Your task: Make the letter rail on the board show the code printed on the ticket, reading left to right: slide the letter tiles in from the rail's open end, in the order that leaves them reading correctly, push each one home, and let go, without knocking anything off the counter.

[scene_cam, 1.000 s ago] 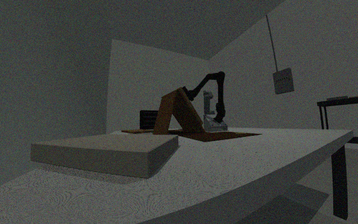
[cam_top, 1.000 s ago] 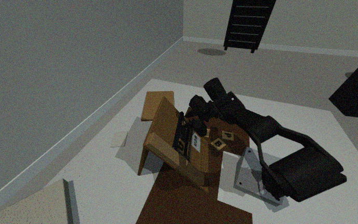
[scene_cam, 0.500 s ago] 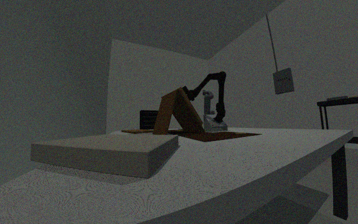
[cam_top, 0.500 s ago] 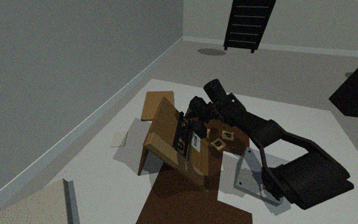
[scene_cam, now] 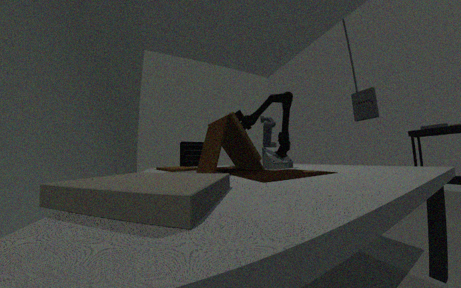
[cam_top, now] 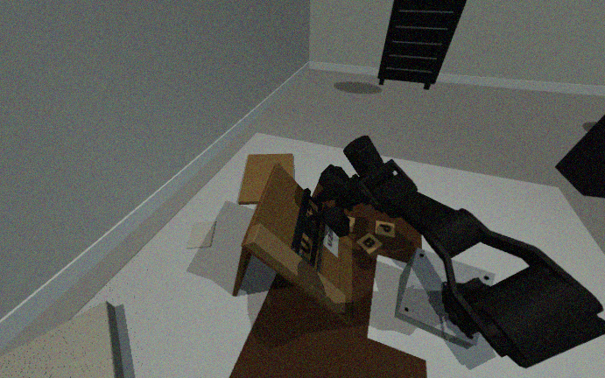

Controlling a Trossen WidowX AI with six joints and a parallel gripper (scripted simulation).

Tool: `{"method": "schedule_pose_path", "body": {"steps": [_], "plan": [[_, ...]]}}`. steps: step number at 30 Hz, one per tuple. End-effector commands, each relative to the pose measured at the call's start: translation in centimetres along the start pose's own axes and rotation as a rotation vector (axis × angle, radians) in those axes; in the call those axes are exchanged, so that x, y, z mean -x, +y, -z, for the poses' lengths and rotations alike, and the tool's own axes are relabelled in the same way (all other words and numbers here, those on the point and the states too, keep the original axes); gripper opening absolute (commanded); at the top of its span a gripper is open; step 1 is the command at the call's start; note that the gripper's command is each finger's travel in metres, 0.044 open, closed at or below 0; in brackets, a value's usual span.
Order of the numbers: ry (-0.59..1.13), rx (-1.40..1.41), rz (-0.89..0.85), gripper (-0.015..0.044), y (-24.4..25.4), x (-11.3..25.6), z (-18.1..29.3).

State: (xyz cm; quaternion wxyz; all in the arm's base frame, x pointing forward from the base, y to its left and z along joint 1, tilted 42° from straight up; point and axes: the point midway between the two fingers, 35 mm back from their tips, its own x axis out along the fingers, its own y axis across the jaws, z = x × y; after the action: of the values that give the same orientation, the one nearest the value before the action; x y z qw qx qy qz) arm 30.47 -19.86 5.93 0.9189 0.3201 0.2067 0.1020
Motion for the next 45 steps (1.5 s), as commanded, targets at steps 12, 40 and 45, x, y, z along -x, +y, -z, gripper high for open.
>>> {"method": "schedule_pose_path", "body": {"steps": [12, 40, 45], "plan": [[-0.001, -0.002, 0.006, 0.0, 0.9, 0.0, 0.0], [-0.001, -0.003, 0.006, 0.0, 2.4, 0.0, 0.0], [-0.001, -0.003, 0.006, 0.0, 2.7, 0.0, 0.0]]}}
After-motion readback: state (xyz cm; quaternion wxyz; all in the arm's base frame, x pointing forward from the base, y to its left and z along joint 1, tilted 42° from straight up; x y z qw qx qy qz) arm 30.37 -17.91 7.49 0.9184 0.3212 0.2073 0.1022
